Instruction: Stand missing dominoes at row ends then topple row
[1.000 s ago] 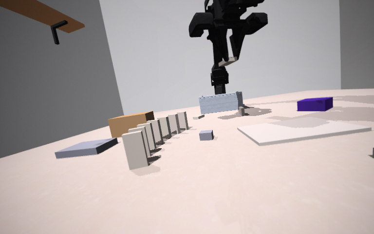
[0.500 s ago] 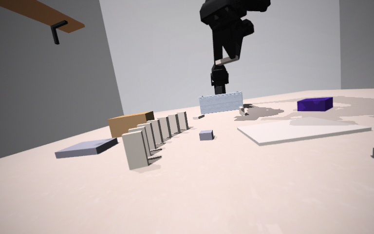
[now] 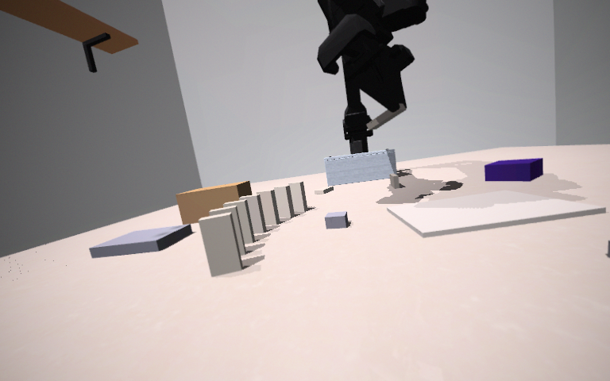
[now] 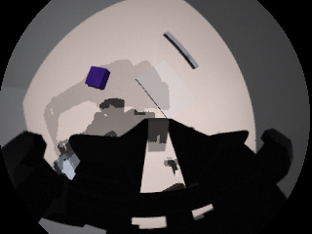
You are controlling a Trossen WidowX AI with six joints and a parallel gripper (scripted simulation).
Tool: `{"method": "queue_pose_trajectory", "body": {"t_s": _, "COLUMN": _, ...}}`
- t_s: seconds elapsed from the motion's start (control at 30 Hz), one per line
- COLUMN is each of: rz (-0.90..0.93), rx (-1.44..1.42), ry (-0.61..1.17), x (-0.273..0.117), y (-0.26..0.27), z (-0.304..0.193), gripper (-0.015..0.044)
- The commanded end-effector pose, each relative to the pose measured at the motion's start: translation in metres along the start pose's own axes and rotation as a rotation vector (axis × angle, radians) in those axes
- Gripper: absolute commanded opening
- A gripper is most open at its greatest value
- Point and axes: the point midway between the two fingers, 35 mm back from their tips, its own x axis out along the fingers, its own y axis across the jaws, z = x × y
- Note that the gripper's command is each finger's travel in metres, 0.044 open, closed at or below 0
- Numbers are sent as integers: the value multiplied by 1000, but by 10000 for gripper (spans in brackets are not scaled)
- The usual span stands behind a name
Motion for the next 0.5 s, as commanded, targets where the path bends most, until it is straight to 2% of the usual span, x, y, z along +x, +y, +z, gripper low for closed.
{"method": "queue_pose_trajectory", "body": {"t_s": 0.0, "rz": 18, "rx": 10, "ry": -82, "x": 8, "y": -1, "z": -2, "gripper": 107}}
{"method": "queue_pose_trajectory", "body": {"t_s": 0.47, "rz": 35, "rx": 32, "ry": -439, "x": 18, "y": -11, "z": -7, "gripper": 107}}
